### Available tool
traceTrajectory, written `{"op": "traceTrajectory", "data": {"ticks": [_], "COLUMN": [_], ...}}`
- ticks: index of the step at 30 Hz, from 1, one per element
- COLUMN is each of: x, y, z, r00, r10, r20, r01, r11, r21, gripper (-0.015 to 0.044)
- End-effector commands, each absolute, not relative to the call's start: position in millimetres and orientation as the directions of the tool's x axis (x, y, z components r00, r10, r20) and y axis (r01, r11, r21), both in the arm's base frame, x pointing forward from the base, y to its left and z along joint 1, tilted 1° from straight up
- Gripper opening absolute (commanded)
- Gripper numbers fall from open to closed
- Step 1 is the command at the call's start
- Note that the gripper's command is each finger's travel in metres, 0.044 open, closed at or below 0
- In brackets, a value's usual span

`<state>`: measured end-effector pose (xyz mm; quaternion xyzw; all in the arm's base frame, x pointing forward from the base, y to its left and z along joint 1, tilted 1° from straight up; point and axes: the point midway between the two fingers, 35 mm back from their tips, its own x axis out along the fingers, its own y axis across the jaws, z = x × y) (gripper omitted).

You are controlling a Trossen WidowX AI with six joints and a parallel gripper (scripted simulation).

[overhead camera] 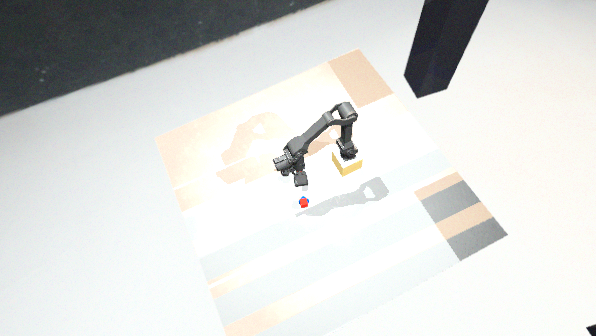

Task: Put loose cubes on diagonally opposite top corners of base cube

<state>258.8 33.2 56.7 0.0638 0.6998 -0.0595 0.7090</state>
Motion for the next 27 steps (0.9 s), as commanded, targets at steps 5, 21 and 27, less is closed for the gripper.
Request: {"op": "traceTrajectory", "data": {"ticks": [5,21,27], "x": [264,271,273], "y": [47,77,89], "z": [55,52,50], "r00": [0.012,0.013,0.013], "r10": [0.004,0.008,0.009], "r20": [-1.000,-1.000,-1.000], "r01": [-0.129,-0.705,-0.856], "r11": [0.992,0.709,0.517], "r21": [0.003,-0.004,-0.007], "gripper": [0.0105,0.0105,0.0105]}}
